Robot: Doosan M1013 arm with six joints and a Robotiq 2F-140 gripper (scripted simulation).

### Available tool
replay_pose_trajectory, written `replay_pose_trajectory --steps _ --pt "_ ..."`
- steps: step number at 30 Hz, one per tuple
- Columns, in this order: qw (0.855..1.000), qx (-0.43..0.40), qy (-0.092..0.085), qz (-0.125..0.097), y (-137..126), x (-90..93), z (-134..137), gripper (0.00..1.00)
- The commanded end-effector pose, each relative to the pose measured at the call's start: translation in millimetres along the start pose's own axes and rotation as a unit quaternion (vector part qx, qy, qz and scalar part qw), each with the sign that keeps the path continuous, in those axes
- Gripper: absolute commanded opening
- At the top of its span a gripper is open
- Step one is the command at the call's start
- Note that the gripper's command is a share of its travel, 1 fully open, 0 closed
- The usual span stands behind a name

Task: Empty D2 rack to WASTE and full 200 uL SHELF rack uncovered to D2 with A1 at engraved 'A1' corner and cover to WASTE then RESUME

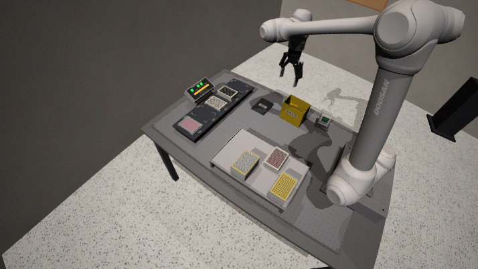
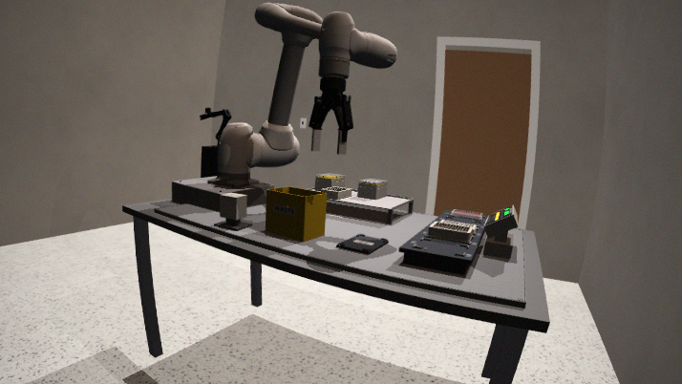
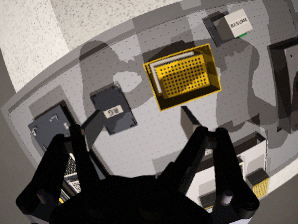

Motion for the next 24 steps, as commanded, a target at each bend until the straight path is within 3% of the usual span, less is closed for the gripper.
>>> replay_pose_trajectory --steps 1,18,24 --pt "1.0 -0.012 0.0 0.0 0 -0.1 0 0.77" --pt "0.987 -0.159 0.0 0.0 0 -0.1 0 0.77" --pt "0.976 -0.218 0.0 0.0 -16 2.0 -26 0.77"
Point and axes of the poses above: the point where the finger pads meet when closed, its own x axis out along the fingers, its own z axis across the jaws, y = z × x, the point moved 7 cm from there along -x, back along the fingers, and after that the axes turned 11 degrees about x, right-handed, at the moved point
